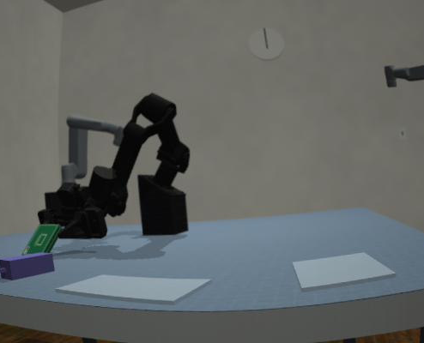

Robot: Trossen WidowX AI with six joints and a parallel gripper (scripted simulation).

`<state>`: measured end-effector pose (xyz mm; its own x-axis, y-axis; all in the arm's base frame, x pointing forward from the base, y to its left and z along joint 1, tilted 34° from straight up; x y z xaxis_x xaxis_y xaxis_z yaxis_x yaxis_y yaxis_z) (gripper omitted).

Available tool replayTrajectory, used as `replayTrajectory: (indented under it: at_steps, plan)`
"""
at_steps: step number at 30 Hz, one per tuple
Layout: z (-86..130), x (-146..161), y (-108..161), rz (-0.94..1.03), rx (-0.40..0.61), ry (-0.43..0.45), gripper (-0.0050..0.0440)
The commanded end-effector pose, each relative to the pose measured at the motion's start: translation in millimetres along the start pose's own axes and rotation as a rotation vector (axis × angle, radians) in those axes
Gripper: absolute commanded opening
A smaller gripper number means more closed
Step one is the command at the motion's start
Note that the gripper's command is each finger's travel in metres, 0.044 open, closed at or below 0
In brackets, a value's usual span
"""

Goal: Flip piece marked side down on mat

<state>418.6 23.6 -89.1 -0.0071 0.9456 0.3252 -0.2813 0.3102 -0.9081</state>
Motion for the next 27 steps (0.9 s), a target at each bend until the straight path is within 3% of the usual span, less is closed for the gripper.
replayTrajectory:
  at_steps: [1, 27]
  plan:
    - [1.5, 2.3, 8.5, -0.003, 0.024, -0.007, 0.0]
    - [-1.1, 1.9, 9.3, -0.001, 0.012, -0.008, 0.0]
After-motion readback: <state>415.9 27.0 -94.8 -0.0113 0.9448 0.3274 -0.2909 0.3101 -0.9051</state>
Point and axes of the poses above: the point midway between the two fingers, 35 mm back from their tips, its own z axis back along the fingers, its own x axis across the jaws, y = z × x, the point moved 7 cm from there along z, back along the fingers, and after that the axes turned 15 degrees about z, right-handed, at the moved point
